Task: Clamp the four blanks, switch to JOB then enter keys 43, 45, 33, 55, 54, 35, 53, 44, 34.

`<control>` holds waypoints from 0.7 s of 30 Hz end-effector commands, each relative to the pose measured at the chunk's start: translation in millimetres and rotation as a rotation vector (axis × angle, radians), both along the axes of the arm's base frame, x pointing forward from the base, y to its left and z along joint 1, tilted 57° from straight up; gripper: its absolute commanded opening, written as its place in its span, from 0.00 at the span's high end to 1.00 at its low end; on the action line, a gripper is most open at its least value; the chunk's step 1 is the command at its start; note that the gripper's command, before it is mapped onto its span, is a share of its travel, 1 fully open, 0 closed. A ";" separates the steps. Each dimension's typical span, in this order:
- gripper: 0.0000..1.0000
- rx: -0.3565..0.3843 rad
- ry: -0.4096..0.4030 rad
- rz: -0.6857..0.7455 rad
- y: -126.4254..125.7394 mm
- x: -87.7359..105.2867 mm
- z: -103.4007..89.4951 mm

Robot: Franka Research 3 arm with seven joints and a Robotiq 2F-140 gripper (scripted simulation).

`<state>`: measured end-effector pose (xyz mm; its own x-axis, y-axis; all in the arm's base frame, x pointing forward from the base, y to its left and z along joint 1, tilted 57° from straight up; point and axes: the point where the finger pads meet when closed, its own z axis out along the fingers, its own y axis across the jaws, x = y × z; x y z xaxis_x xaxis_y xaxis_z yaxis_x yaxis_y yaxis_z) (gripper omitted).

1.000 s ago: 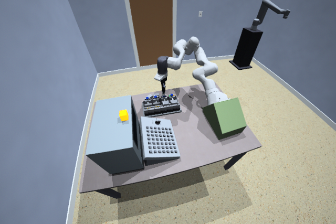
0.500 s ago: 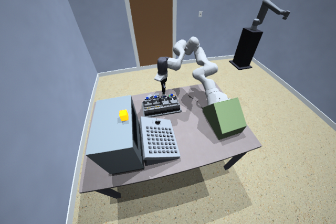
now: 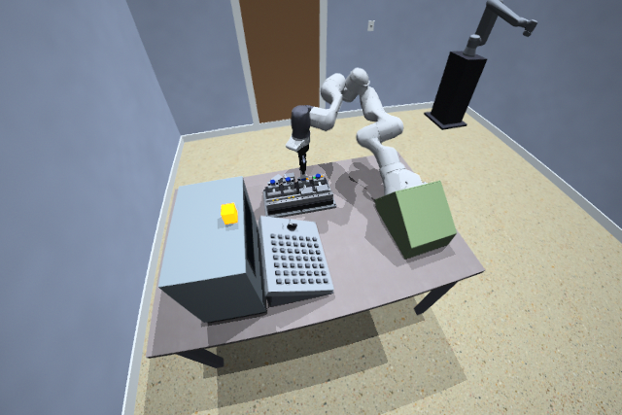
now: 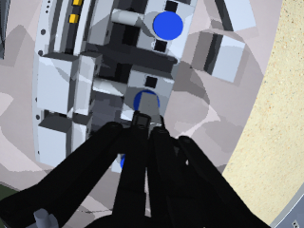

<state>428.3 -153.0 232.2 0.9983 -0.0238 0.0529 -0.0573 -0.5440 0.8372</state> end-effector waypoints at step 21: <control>1.00 -0.001 -0.003 -0.003 2.5 0.1 1.5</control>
